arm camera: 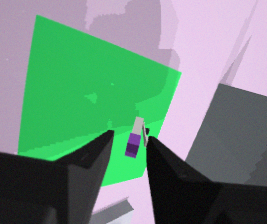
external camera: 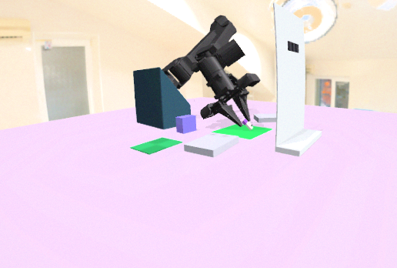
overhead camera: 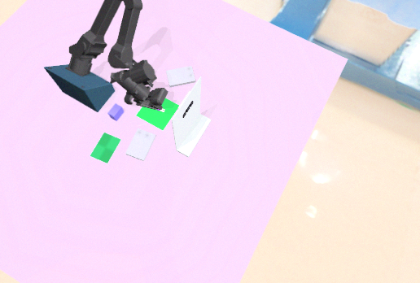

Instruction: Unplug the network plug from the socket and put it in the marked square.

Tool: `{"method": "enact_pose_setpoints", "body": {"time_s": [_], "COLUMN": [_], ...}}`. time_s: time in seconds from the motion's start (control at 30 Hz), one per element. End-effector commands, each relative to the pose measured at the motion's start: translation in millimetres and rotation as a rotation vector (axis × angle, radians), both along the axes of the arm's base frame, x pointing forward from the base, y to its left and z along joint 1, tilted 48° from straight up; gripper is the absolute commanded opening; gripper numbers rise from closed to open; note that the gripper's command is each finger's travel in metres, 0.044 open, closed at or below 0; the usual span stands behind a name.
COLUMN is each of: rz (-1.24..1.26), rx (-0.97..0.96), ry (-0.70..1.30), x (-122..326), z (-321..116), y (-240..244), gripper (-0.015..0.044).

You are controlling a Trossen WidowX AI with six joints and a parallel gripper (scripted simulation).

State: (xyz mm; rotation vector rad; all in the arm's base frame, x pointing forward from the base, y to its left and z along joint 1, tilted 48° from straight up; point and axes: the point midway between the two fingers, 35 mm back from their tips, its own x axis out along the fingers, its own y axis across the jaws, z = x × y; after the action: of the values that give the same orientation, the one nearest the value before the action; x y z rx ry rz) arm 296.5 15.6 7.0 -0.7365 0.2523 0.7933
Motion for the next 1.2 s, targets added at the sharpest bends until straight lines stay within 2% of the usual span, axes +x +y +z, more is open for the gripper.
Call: {"method": "enact_pose_setpoints", "body": {"time_s": [0.0,1.17], "rz": [0.001,0.000], "rx": [0.000,-0.004], "ry": [0.000,0.009], "x": [0,-18], "z": [0,13], "y": [0,-20], "gripper": [0.0156,0.0156]}}
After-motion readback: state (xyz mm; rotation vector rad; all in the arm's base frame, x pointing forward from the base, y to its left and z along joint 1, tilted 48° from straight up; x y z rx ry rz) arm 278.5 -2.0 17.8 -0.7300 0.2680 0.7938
